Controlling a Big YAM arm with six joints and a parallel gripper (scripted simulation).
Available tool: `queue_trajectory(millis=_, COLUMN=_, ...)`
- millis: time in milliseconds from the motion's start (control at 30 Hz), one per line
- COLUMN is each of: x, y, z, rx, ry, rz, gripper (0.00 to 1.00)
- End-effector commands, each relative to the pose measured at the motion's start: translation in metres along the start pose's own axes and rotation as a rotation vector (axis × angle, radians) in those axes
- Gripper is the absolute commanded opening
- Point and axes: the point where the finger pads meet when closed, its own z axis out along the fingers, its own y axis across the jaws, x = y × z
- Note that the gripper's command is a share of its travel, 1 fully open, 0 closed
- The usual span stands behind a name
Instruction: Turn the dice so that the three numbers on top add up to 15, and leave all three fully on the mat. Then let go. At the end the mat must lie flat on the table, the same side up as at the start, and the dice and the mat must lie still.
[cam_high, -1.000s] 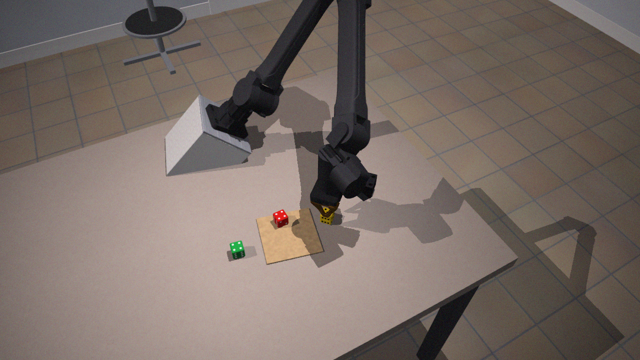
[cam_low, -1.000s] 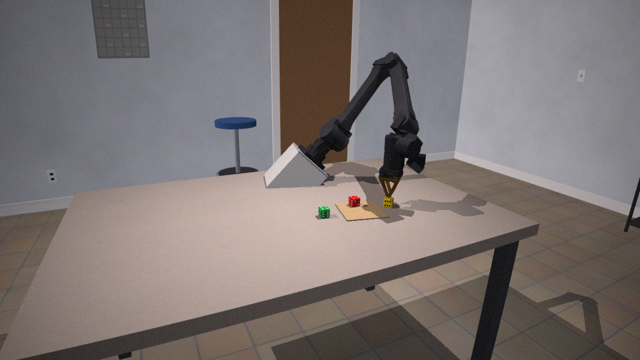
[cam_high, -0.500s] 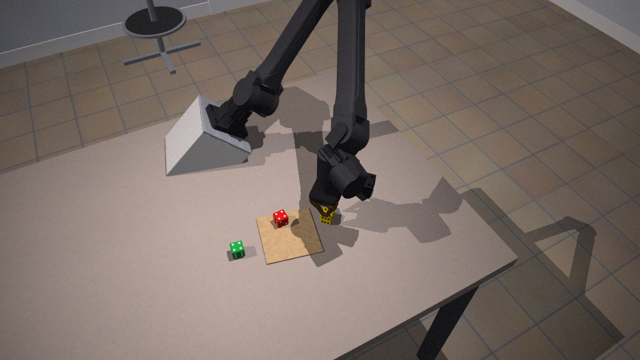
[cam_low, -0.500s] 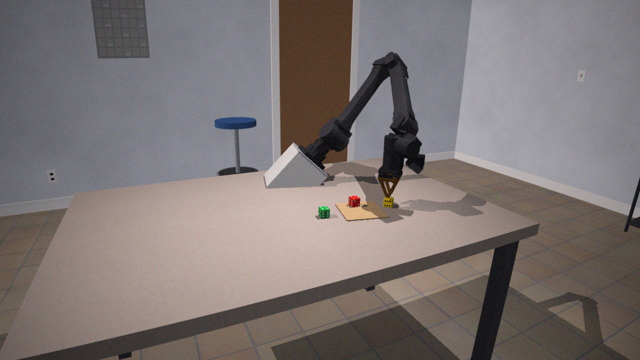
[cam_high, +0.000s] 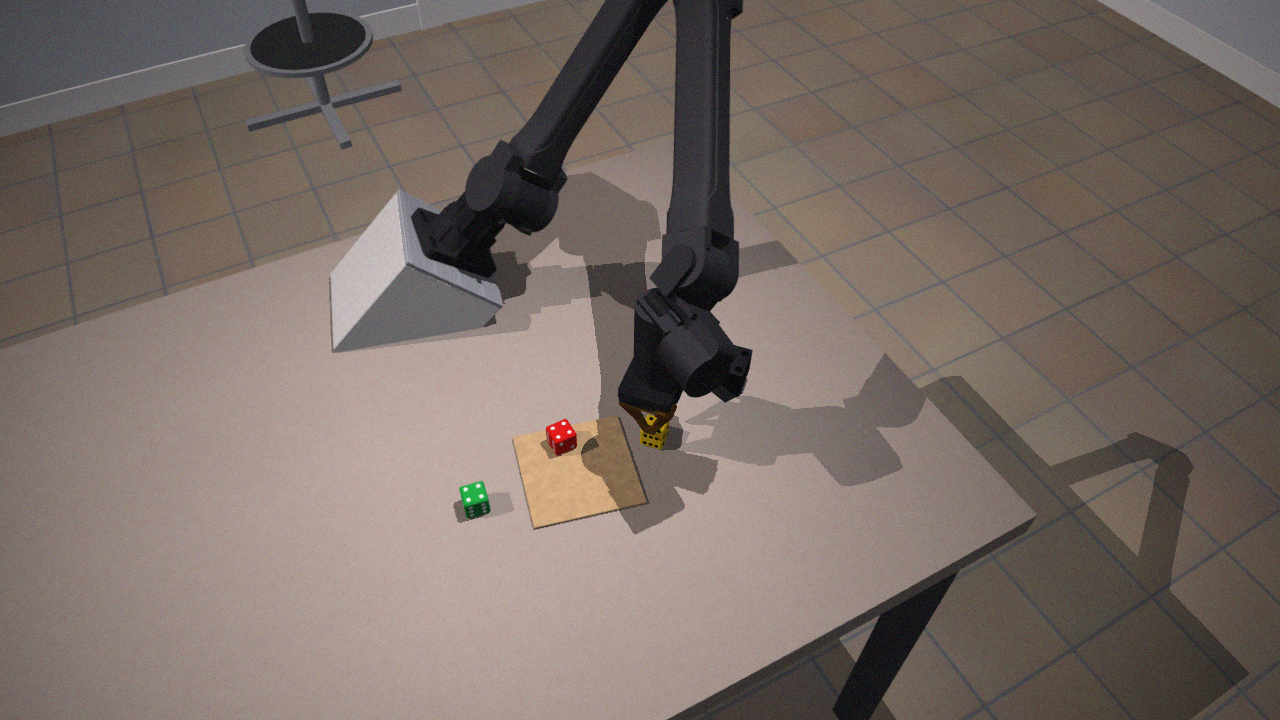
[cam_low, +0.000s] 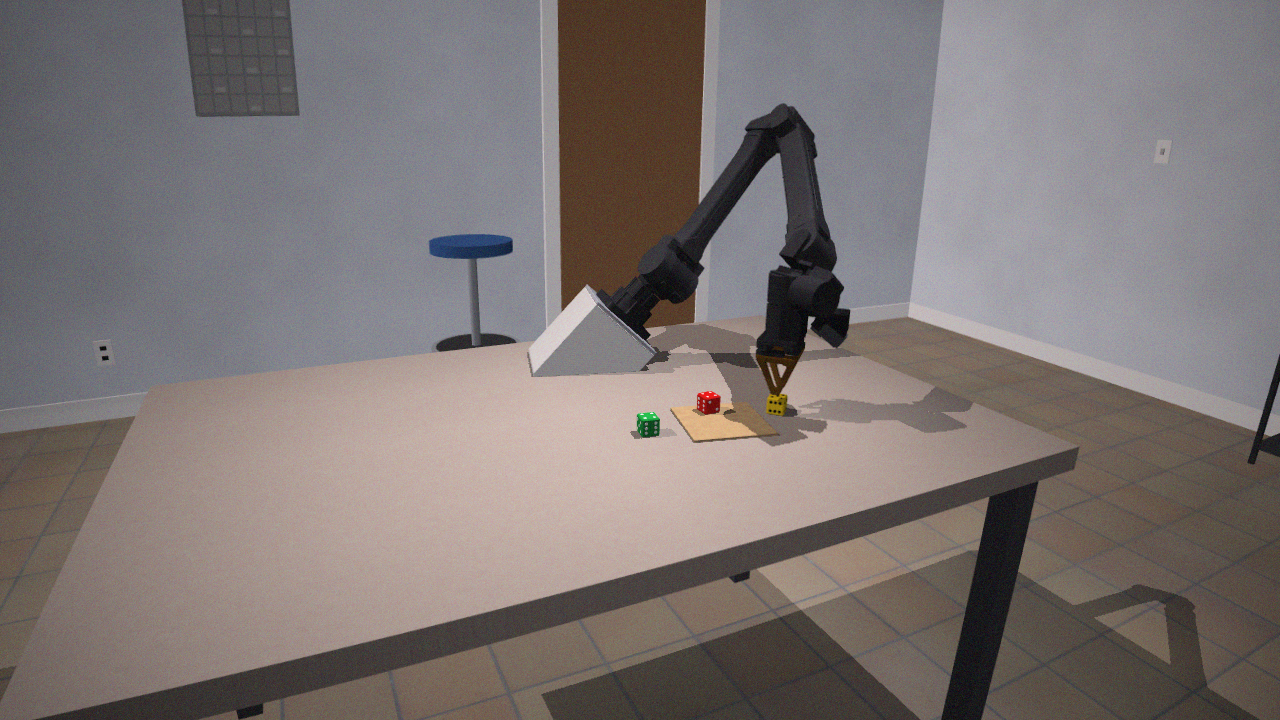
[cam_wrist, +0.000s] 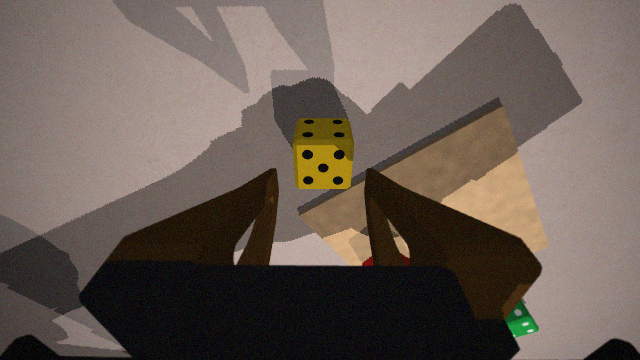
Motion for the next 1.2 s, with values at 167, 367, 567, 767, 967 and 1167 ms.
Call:
queue_trajectory(millis=167, x=-0.0025, y=-0.0063, z=-0.0007, rx=0.008, ry=-0.006, rz=-0.003, gripper=0.45)
queue_trajectory(millis=367, x=-0.0025, y=-0.0063, z=-0.0007, rx=0.008, ry=-0.006, rz=-0.003, gripper=0.45)
queue_trajectory(millis=567, x=-0.0025, y=-0.0063, z=-0.0007, rx=0.008, ry=-0.006, rz=-0.003, gripper=0.45)
queue_trajectory(millis=767, x=-0.0045, y=-0.0072, z=-0.0017, rx=0.01, ry=-0.008, rz=-0.005, gripper=0.45)
queue_trajectory(millis=967, x=-0.0089, y=-0.0092, z=-0.0039, rx=0.014, ry=-0.013, rz=-0.011, gripper=0.45)
queue_trajectory(millis=1167, x=-0.0118, y=-0.0105, z=-0.0054, rx=0.017, ry=-0.016, rz=-0.015, gripper=0.45)
